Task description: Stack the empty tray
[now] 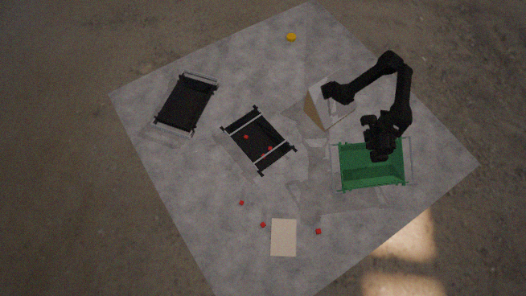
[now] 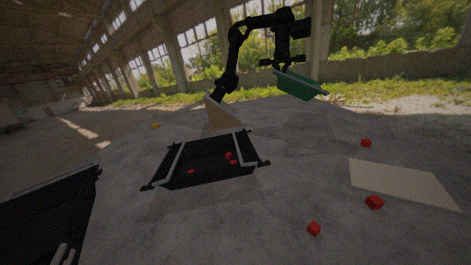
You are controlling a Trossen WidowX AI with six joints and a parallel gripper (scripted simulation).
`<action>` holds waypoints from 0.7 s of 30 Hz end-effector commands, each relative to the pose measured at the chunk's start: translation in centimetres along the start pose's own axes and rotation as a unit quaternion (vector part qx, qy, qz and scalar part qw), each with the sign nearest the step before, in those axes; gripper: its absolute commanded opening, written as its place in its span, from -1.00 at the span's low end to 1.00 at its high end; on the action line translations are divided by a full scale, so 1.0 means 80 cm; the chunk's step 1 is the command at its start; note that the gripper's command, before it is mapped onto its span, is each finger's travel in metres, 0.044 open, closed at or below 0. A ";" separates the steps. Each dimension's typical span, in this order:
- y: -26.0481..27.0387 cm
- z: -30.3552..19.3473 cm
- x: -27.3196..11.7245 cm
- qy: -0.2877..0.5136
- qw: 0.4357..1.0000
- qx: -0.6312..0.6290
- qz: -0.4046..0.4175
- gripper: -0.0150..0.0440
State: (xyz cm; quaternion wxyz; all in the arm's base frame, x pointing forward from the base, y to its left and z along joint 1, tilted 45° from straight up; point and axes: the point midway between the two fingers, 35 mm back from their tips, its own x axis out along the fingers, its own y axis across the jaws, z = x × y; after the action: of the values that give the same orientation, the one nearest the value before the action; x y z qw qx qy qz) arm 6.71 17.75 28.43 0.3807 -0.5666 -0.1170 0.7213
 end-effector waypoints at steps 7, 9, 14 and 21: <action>-0.019 -0.041 0.007 0.018 0.999 0.038 0.008 -0.49; -0.021 -0.050 0.009 0.021 0.999 0.047 0.012 -0.49; -0.026 -0.074 0.014 0.028 0.997 0.070 0.019 -0.49; -0.029 -0.109 0.019 0.036 0.994 0.104 0.029 -0.49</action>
State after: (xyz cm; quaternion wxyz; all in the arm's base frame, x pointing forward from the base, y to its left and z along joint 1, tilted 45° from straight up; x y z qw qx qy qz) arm 14.22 18.27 25.74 0.4099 -0.5524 -0.0163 0.7257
